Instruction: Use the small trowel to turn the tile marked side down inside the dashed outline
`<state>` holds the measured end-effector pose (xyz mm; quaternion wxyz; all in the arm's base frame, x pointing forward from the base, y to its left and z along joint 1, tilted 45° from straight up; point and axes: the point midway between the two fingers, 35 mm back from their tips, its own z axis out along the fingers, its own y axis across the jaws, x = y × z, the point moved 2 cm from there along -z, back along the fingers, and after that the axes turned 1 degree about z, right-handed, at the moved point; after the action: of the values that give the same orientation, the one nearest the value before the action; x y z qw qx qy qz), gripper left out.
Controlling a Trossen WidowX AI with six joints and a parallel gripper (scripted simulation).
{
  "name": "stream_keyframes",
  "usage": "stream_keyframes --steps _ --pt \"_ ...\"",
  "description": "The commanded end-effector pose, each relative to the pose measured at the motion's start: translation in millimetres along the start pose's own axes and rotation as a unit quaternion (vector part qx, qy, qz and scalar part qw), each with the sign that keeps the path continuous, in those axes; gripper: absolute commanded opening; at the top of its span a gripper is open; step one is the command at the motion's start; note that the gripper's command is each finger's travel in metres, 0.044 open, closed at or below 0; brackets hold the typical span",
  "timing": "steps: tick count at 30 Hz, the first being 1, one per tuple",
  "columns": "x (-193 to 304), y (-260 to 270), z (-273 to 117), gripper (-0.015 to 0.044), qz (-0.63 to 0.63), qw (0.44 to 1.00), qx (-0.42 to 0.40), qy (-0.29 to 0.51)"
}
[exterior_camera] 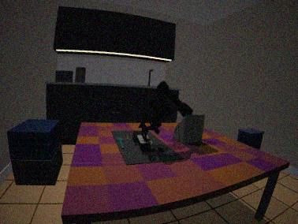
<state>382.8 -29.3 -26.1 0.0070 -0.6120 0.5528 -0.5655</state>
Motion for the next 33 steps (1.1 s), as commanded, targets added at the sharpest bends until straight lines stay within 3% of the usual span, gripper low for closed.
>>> stream_keyframes --steps 1,22,33 --pt "11.0 -8.5 -3.9 0.0000 0.005 1.000 0.007 0.001" --pt "56.6 -7.9 -2.8 0.0000 0.004 1.000 0.006 0.001" --pt "33.3 -17.2 -9.4 0.0000 0.011 1.000 0.008 -0.006"
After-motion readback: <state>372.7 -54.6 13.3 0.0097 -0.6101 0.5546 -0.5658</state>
